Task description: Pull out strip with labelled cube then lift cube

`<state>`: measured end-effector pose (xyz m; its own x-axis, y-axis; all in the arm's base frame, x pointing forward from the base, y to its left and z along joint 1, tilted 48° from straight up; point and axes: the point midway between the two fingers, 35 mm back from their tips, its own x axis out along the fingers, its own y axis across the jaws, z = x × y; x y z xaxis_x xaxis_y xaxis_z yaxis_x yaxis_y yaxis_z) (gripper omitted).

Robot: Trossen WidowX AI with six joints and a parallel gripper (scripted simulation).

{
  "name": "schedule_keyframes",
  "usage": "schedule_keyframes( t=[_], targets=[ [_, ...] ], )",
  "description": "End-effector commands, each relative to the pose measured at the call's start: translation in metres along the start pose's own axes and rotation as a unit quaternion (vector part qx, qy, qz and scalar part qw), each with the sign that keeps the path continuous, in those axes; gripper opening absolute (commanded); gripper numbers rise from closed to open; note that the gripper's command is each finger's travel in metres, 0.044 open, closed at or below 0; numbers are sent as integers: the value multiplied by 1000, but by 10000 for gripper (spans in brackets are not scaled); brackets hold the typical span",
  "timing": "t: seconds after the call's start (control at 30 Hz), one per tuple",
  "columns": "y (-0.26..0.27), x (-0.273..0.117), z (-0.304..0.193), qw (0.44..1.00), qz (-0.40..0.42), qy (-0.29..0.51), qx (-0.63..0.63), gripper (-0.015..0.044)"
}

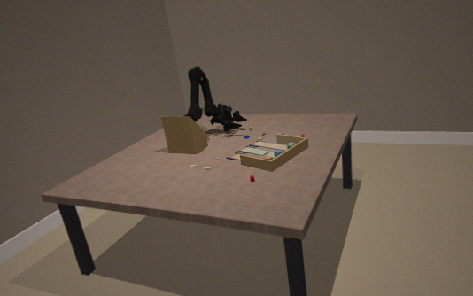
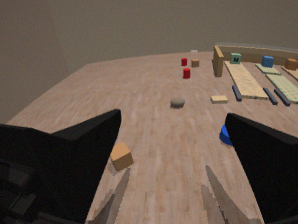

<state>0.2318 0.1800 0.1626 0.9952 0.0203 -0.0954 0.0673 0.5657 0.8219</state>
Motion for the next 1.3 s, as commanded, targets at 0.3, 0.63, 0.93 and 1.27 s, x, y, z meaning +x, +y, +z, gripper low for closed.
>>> schedule_keyframes(
  t=[0.3, 0.63, 0.93, 1.27],
  targets=[
    [-17, 31, 6, 998, -27, 22, -55, 400],
    [-77, 95, 37, 981, -94, 87, -146, 400],
    [-150, 122, 80, 961, -142, 167, -171, 400],
    [-222, 112, 138, 956, -130, 235, -121, 400]
  ],
)
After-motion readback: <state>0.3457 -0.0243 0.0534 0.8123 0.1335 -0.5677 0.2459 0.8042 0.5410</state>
